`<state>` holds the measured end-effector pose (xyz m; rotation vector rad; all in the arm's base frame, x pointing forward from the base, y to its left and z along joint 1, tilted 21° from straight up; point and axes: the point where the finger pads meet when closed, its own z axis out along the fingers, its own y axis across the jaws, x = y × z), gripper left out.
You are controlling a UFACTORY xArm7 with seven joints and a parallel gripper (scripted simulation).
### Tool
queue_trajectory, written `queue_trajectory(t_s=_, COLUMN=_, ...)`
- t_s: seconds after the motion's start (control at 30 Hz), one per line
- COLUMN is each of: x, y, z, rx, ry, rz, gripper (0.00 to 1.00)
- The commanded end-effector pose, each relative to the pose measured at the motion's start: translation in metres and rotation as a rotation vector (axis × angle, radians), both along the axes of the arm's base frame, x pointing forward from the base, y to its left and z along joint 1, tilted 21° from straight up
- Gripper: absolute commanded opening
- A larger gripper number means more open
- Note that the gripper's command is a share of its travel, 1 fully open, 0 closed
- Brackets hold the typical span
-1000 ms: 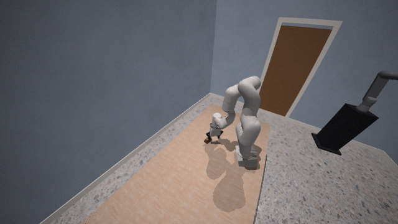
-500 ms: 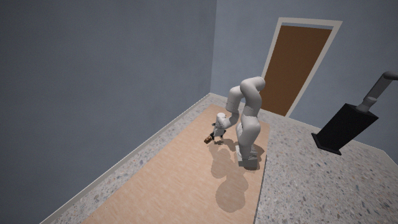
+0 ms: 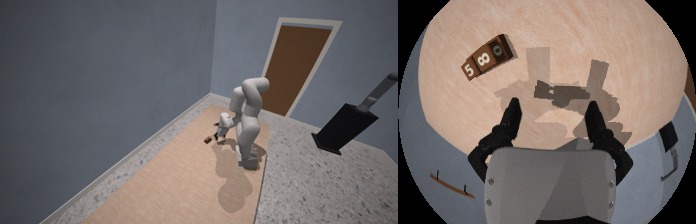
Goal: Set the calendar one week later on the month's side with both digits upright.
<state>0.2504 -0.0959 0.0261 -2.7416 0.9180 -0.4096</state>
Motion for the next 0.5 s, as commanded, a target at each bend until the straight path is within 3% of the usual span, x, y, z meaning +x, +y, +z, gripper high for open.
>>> queue_trajectory(t_s=0.0, x=0.0, y=-0.001, z=0.0, rx=0.002, ry=-0.005, rz=0.003, gripper=1.0)
queue_trajectory(t_s=0.47, x=0.004, y=0.0, z=-0.012, rx=0.002, ry=-0.005, rz=0.003, gripper=1.0)
